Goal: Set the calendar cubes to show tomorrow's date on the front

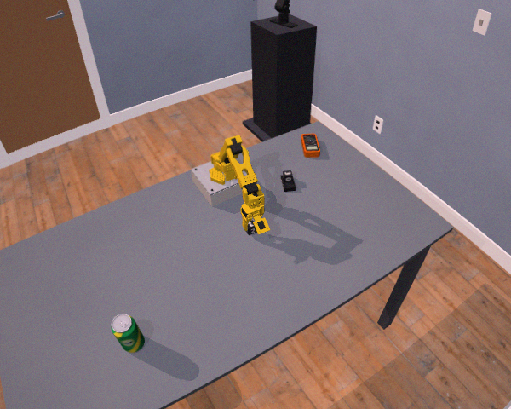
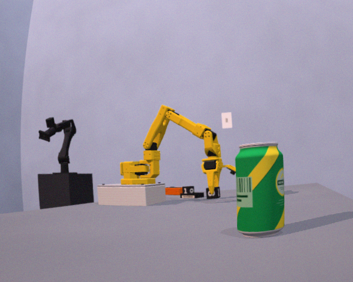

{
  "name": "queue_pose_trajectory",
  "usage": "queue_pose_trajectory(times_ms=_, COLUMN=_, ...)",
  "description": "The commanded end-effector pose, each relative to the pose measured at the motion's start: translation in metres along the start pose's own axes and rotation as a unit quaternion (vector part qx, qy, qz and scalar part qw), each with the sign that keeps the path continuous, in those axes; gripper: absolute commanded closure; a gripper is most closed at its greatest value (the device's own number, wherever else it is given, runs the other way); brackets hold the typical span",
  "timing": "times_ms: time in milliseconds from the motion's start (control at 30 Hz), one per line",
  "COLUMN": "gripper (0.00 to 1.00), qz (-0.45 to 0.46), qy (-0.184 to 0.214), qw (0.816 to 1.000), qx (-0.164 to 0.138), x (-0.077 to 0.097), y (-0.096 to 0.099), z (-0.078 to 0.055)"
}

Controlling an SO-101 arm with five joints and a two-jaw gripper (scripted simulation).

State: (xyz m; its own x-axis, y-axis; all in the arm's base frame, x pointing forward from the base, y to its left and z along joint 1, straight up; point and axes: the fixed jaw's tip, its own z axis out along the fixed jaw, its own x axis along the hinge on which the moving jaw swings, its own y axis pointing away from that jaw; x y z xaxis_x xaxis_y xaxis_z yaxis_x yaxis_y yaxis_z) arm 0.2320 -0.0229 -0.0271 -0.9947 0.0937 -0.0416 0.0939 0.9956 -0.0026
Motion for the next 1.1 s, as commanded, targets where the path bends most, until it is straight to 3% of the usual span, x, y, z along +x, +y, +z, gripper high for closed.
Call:
queue_pose_trajectory(times_ms=0, gripper=1.00, qz=0.010, qy=0.013, qw=1.000, qx=-0.001, x=0.0055, y=-0.0017, z=0.0078)
queue_pose_trajectory(times_ms=900, gripper=1.00, qz=0.010, qy=0.013, qw=1.000, qx=-0.001, x=0.0058, y=-0.0017, z=0.0164)
queue_pose_trajectory(times_ms=1067, gripper=0.94, qz=0.010, qy=0.013, qw=1.000, qx=-0.001, x=0.0058, y=-0.0017, z=0.0164)
